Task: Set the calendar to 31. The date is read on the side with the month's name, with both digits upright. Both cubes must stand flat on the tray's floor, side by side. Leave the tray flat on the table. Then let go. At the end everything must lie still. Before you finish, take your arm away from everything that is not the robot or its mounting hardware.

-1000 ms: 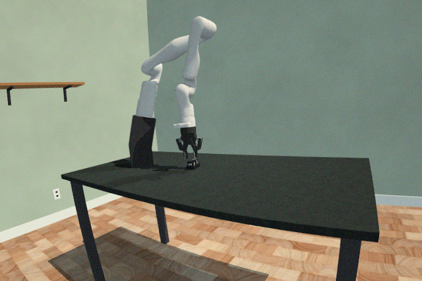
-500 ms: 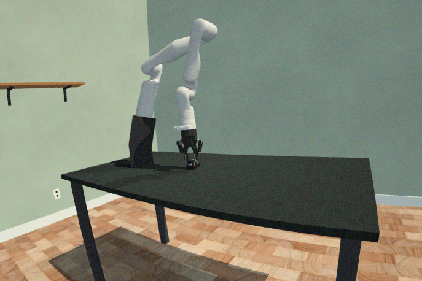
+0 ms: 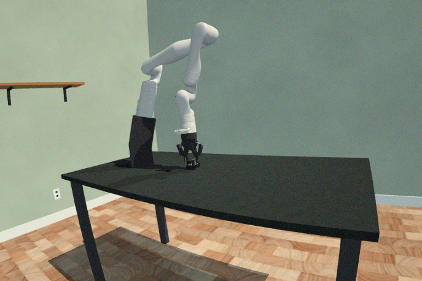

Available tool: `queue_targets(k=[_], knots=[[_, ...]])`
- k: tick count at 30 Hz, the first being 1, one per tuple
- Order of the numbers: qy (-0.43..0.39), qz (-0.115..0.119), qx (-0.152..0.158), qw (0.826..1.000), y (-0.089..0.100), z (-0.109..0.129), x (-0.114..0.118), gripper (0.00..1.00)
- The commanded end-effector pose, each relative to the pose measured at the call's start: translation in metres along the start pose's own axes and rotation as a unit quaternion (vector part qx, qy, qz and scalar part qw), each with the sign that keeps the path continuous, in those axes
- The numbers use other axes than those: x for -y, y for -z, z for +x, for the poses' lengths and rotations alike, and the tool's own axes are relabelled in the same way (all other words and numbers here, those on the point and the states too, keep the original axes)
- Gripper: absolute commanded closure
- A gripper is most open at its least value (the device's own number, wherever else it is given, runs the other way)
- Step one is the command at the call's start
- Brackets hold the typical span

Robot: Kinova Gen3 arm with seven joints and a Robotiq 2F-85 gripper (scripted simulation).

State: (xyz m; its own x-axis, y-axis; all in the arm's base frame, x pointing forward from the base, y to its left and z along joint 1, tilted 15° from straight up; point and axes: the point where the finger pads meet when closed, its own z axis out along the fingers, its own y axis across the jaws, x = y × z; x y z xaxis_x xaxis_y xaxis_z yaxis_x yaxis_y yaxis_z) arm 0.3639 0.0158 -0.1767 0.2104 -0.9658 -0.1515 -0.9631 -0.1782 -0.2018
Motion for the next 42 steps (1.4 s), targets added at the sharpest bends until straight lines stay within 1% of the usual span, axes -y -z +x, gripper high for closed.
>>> queue_targets(k=[1, 35, 36, 42], knots=[[0.0, 0.0, 0.0, 1.0, -0.0004, -0.0001, -0.0004, 0.54], [0.0, 0.0, 0.0, 1.0, -0.0004, -0.0001, -0.0004, 0.54], [0.0, 0.0, 0.0, 1.0, -0.0004, -0.0001, -0.0004, 0.74], [0.0, 0.0, 0.0, 1.0, -0.0004, -0.0001, -0.0004, 0.74]])
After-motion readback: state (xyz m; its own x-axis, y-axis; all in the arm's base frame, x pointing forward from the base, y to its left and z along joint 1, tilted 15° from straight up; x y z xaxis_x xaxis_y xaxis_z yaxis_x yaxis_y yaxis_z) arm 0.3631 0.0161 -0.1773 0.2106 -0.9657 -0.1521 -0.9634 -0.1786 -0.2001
